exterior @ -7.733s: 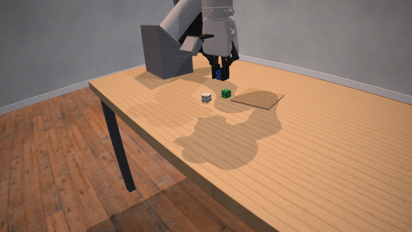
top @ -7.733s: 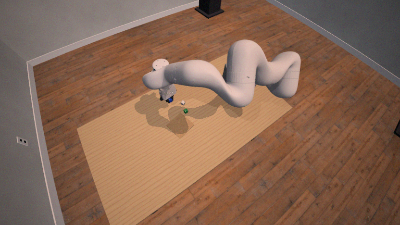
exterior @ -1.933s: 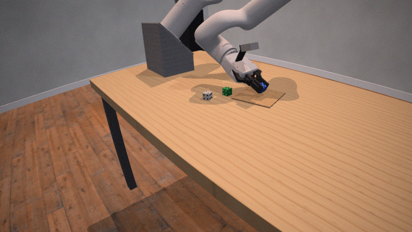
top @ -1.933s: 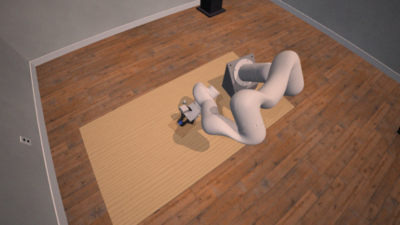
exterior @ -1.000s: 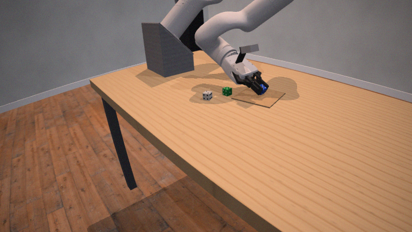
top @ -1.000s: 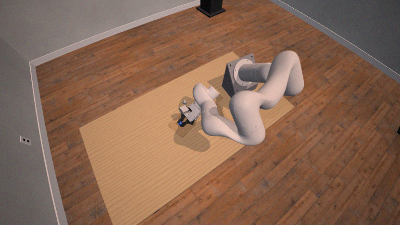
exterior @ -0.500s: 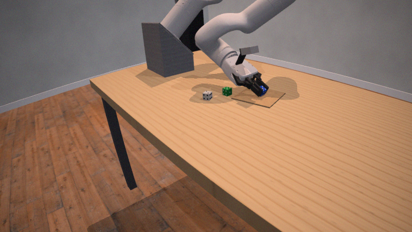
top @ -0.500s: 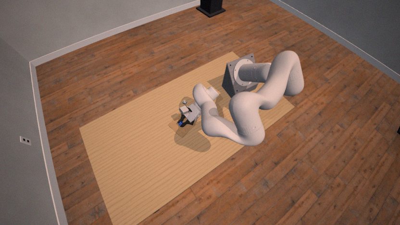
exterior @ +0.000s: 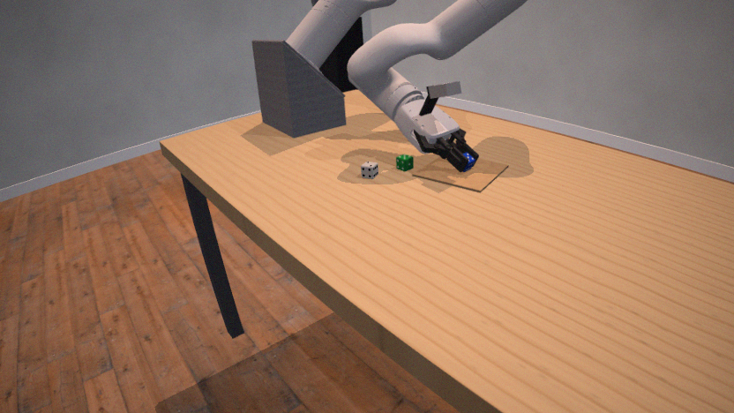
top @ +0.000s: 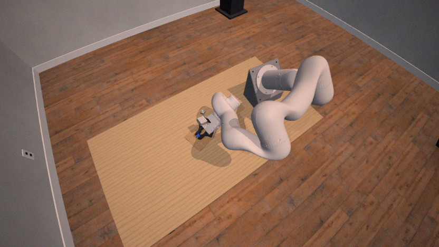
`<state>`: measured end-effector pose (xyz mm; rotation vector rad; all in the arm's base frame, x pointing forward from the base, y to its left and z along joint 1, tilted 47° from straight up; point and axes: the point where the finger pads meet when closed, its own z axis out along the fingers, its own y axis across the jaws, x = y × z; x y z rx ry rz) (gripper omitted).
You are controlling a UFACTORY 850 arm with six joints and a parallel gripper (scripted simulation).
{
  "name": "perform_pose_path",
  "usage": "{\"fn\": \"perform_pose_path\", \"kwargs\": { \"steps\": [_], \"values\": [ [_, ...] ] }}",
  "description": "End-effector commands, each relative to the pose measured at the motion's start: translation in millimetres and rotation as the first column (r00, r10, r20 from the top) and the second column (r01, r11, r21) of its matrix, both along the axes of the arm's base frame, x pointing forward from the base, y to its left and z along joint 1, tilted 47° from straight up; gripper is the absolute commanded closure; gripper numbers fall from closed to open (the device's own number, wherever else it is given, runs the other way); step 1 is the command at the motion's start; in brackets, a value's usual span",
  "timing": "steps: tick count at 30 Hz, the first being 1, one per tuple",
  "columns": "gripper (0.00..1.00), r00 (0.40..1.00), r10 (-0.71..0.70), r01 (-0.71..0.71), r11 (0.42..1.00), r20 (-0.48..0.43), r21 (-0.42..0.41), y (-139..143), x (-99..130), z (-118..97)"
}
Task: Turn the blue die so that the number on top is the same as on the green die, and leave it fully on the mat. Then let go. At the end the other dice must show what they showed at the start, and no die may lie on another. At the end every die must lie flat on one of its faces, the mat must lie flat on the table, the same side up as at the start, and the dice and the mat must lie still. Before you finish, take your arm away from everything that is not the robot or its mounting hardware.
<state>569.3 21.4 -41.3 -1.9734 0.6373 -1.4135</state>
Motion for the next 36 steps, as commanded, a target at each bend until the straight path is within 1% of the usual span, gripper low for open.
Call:
{"fn": "perform_pose_path", "kwargs": {
  "steps": [1, 17, 18, 22, 23, 25, 26, 28, 29, 31, 32, 36],
  "values": [
    [0.79, 1.0, -0.001, 0.001, 1.0, 0.001, 0.0, -0.5, 0.2, 0.4],
    [0.79, 1.0, -0.001, 0.001, 1.0, 0.001, 0.0, -0.5, 0.2, 0.4],
    [0.75, 1.0, -0.001, 0.001, 1.0, 0.001, 0.0, -0.5, 0.2, 0.4],
    [0.75, 1.0, -0.001, 0.001, 1.0, 0.001, 0.0, -0.5, 0.2, 0.4],
    [0.71, 1.0, -0.001, 0.001, 1.0, 0.001, 0.0, -0.5, 0.2, 0.4],
    [0.71, 1.0, -0.001, 0.001, 1.0, 0.001, 0.0, -0.5, 0.2, 0.4],
    [0.67, 1.0, -0.001, 0.001, 1.0, 0.001, 0.0, -0.5, 0.2, 0.4],
    [0.67, 1.0, -0.001, 0.001, 1.0, 0.001, 0.0, -0.5, 0.2, 0.4],
    [0.63, 1.0, -0.001, 0.001, 1.0, 0.001, 0.0, -0.5, 0.2, 0.4],
    [0.63, 1.0, -0.001, 0.001, 1.0, 0.001, 0.0, -0.5, 0.2, 0.4],
    [0.58, 1.0, -0.001, 0.001, 1.0, 0.001, 0.0, -0.5, 0.2, 0.4],
    [0.58, 1.0, -0.001, 0.001, 1.0, 0.001, 0.0, -0.5, 0.2, 0.4]
  ]
}}
